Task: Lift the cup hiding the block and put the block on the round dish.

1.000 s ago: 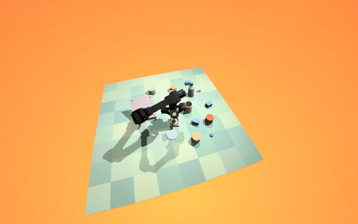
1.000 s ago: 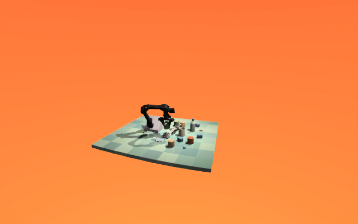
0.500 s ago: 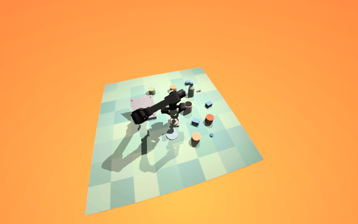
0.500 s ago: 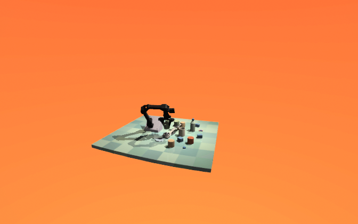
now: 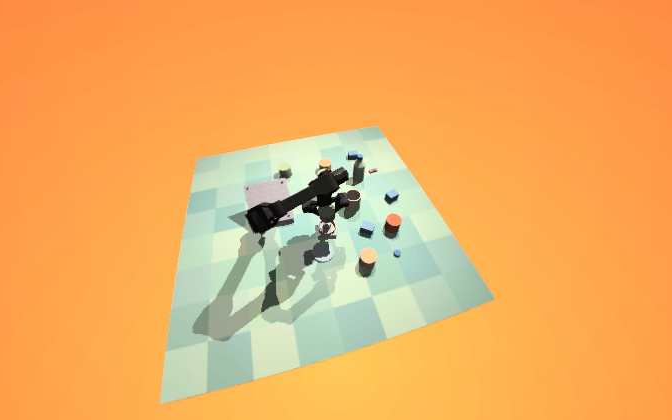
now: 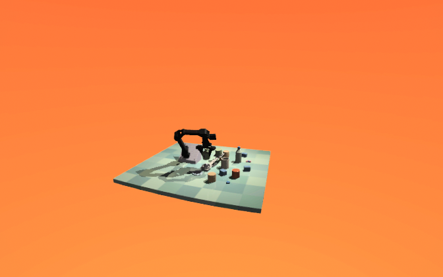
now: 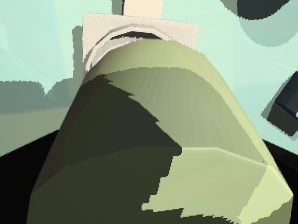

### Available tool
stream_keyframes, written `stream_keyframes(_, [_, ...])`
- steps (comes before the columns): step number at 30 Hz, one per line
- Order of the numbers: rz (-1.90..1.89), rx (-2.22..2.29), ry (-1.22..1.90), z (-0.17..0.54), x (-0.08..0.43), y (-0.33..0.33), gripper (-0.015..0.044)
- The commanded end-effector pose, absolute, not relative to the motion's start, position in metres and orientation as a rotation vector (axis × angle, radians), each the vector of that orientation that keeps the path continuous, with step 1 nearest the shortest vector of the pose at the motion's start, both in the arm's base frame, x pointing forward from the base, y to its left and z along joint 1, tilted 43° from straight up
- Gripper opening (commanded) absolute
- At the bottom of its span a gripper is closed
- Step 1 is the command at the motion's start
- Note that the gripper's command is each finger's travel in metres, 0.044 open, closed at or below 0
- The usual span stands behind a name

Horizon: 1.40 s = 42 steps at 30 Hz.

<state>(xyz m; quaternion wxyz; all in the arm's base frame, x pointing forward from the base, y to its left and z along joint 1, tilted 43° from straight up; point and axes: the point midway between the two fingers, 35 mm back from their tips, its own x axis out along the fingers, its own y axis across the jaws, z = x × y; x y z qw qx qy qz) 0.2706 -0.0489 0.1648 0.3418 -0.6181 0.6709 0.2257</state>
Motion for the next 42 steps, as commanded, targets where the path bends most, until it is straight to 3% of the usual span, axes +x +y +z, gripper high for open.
stream_keyframes(1, [0.588, -1.609, 1.744, 0.164, 0.271, -0.049, 0.0000])
stream_keyframes(15, [0.589, -1.606, 1.744, 0.165, 0.270, -0.051, 0.0000])
stream_keyframes(42, [0.585, -1.543, 1.737, 0.194, 0.223, -0.119, 0.0000])
